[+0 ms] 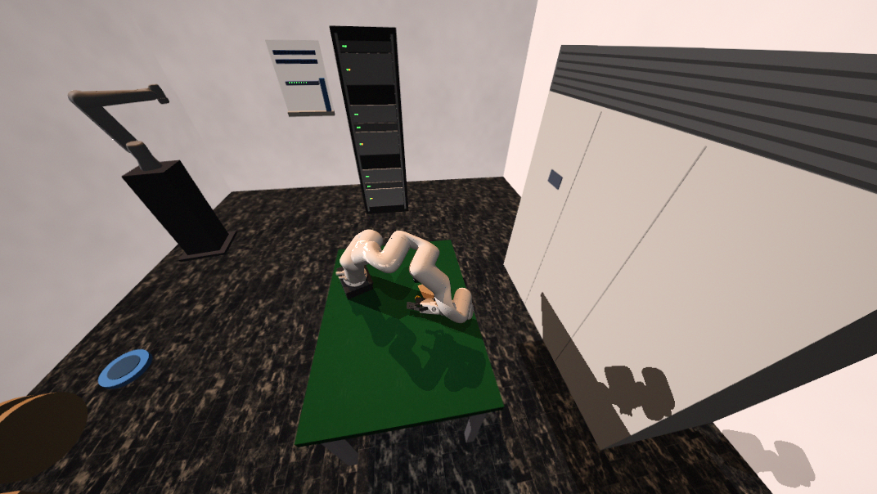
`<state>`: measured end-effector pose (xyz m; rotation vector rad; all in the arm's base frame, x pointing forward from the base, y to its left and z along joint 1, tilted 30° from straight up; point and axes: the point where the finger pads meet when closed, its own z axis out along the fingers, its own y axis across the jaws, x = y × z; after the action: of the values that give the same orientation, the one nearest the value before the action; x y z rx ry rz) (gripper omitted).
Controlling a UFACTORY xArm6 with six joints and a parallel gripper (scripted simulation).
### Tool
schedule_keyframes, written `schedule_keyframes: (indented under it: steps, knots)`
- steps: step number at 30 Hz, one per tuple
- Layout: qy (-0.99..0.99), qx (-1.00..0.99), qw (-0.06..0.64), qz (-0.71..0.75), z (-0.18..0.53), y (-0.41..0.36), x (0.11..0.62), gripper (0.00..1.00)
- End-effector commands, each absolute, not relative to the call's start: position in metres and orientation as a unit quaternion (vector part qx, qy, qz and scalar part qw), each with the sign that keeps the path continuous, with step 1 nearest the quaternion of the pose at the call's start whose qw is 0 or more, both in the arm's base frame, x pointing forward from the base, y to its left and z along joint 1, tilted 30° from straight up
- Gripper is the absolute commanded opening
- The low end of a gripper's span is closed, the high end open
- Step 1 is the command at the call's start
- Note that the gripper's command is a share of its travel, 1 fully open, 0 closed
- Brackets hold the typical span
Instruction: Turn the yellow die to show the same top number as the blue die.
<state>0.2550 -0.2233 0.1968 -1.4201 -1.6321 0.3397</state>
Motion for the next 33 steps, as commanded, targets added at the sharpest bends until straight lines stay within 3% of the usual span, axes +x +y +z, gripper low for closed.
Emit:
schedule_keyframes:
  steps: [1, 20, 33]
  knots:
    - [-0.663, -0.577, 0.457, 0.138, 0.198, -0.223, 0.256, 1.0]
    - [-0.664, -0.578, 0.453, 0.142, 0.197, -0.224, 0.255, 1.0]
    - [-0.704, -0.589, 0.295, 0.265, 0.165, -0.226, 0.259, 1.0]
